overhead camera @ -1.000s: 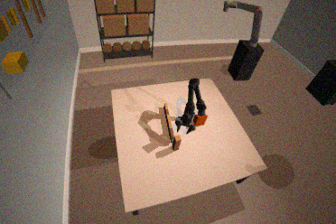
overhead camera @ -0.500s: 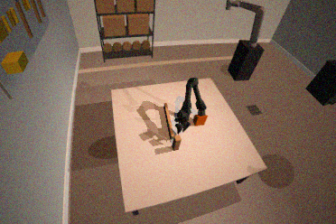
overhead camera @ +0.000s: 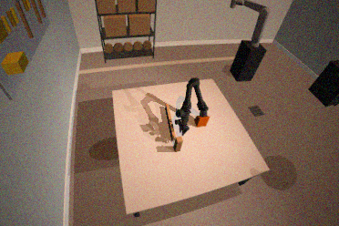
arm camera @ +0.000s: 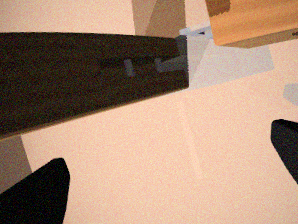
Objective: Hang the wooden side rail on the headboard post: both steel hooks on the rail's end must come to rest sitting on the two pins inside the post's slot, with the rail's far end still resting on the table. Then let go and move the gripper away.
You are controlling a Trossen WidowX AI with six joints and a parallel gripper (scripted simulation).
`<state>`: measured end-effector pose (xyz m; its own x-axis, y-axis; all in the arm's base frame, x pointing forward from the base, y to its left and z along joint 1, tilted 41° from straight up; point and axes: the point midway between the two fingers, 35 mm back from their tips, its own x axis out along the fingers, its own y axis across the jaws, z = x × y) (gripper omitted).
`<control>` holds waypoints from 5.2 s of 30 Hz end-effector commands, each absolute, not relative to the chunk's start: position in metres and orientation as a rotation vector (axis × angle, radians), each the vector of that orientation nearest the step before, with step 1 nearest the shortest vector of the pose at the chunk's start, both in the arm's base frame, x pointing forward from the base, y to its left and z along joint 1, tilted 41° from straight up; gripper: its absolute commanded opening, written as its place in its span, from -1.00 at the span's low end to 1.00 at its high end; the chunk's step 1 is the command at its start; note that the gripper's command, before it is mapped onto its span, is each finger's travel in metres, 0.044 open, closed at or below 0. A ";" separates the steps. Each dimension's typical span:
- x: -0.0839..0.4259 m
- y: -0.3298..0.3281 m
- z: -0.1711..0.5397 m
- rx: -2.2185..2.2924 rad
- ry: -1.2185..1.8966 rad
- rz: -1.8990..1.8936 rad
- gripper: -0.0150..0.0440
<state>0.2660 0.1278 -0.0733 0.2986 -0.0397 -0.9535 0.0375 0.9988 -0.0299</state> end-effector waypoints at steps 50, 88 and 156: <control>0.284 0.122 -0.048 -1.078 0.854 0.986 1.00; 0.322 0.084 -0.011 0.528 0.921 -1.260 1.00; 0.331 0.021 -0.068 0.707 0.635 -1.456 1.00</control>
